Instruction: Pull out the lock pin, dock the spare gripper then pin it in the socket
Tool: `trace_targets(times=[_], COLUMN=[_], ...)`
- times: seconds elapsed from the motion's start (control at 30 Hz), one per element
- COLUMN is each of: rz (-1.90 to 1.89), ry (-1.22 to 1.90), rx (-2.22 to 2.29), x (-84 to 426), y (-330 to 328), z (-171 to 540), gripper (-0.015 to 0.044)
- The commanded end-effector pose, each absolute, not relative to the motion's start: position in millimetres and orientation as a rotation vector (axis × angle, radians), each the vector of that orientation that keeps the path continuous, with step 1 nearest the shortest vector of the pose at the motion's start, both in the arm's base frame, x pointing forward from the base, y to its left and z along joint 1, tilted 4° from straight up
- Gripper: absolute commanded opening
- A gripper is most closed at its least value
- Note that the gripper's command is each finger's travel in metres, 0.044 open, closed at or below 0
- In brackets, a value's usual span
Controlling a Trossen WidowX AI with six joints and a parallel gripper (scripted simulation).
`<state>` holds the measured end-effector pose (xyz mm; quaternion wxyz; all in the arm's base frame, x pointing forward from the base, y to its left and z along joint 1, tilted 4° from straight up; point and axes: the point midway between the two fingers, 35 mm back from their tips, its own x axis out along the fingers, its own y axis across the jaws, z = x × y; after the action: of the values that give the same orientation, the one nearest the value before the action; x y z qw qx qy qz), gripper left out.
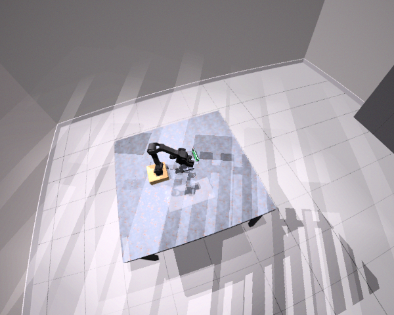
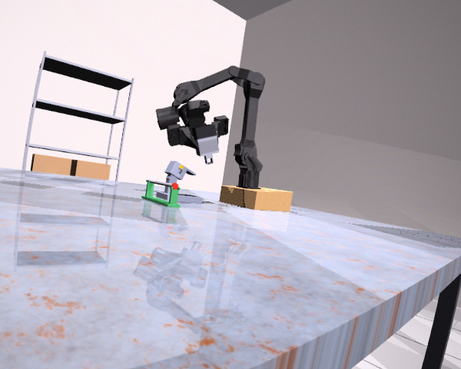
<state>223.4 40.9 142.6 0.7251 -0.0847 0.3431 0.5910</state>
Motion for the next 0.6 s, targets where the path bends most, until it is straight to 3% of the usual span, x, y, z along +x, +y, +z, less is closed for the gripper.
trace_targets(times=[0.0,0.57], rz=[1.327,1.386], ry=[0.682,0.401], rx=[-0.230,-0.454], x=[225.4,230.0], y=[38.4,23.4], z=[146.3,153.8], gripper=[0.0000,0.0000])
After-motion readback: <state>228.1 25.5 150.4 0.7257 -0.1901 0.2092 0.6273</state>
